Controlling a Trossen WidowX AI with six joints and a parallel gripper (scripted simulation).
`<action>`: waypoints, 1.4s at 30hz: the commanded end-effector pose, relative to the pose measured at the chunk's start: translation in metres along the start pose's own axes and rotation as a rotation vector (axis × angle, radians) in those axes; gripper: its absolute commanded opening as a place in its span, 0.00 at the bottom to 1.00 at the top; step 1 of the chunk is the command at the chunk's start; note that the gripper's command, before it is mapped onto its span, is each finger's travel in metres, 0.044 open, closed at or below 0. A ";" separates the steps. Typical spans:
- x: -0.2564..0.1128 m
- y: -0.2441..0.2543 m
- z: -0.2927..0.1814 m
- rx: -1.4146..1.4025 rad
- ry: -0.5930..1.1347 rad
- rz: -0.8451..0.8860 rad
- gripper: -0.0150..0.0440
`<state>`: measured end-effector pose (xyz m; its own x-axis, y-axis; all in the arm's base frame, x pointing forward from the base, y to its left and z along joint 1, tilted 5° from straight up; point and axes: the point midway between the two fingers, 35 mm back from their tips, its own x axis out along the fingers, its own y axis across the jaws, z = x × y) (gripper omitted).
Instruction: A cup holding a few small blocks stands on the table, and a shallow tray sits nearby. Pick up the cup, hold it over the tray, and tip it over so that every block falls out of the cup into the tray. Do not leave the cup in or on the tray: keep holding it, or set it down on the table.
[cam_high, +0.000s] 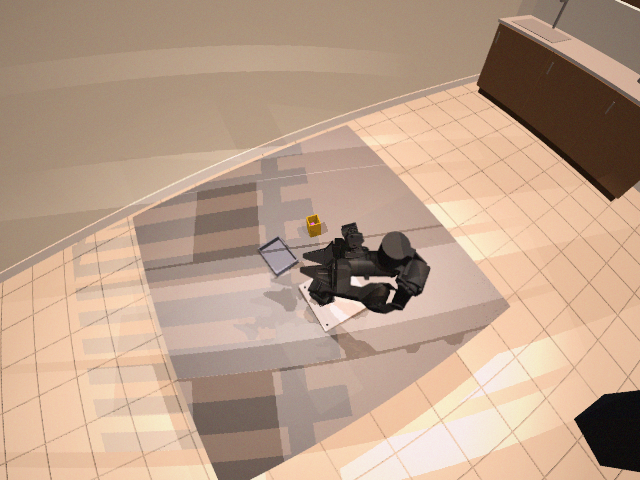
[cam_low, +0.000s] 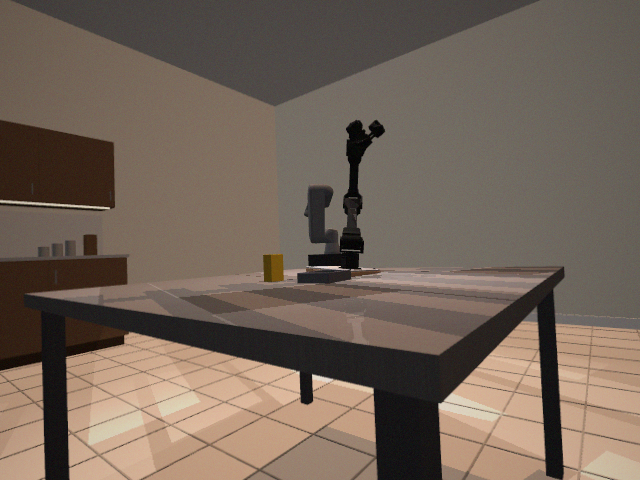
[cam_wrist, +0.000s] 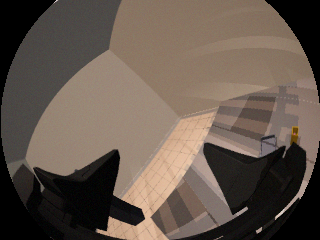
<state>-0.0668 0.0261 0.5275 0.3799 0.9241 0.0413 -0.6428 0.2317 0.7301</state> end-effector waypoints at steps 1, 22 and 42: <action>0.001 0.000 0.000 -0.002 -0.001 -0.003 0.98; 0.118 -0.099 0.045 -0.201 -0.099 -0.370 1.00; 0.148 -0.255 0.078 -0.335 -0.147 -0.686 1.00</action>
<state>0.1876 0.0880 0.4188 0.8194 0.5299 -0.2187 -0.4156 0.8119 0.4100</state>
